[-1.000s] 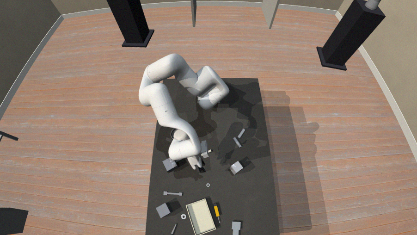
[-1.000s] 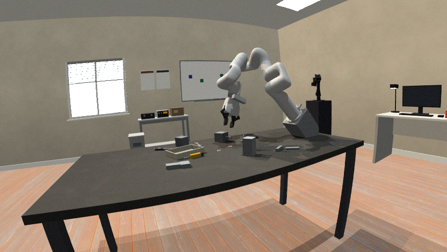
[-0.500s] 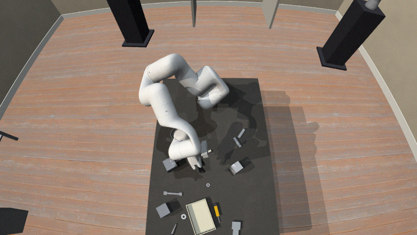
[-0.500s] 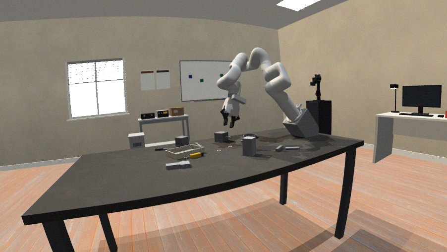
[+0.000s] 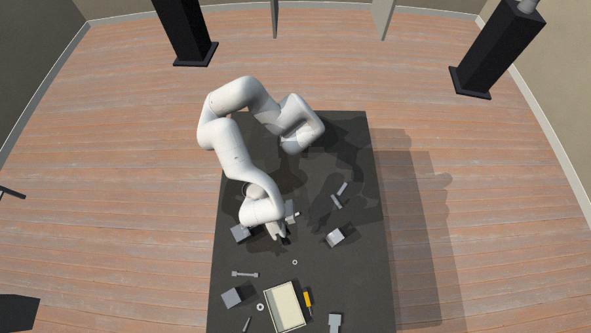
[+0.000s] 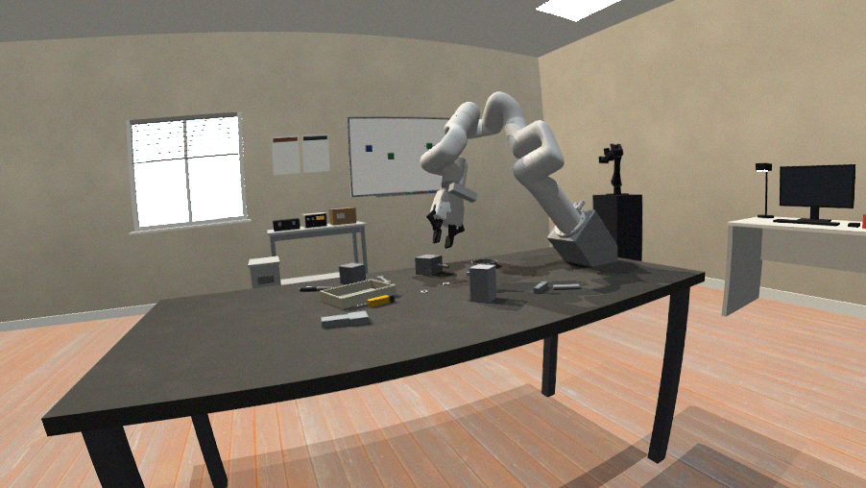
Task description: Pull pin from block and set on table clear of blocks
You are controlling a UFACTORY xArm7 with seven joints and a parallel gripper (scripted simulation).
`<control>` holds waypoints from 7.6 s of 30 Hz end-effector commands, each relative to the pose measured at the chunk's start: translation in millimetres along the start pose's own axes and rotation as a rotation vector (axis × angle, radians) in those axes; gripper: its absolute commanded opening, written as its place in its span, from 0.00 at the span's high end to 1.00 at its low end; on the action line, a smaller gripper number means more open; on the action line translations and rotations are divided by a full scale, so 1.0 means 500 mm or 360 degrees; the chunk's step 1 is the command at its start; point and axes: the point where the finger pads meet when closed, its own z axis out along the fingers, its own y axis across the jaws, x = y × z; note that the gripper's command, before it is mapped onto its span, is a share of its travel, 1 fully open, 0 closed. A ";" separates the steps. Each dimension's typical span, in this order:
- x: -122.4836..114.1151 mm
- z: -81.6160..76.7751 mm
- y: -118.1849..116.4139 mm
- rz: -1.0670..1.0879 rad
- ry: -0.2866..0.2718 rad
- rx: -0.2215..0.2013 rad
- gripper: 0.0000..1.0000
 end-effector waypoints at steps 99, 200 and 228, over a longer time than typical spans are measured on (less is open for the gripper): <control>-0.106 -0.036 -0.096 0.0070 0.0010 0.0233 0.57; -0.300 -0.028 -0.189 -0.0238 -0.0124 0.0522 0.57; -0.307 -0.001 -0.201 -0.0346 -0.0161 0.0585 0.57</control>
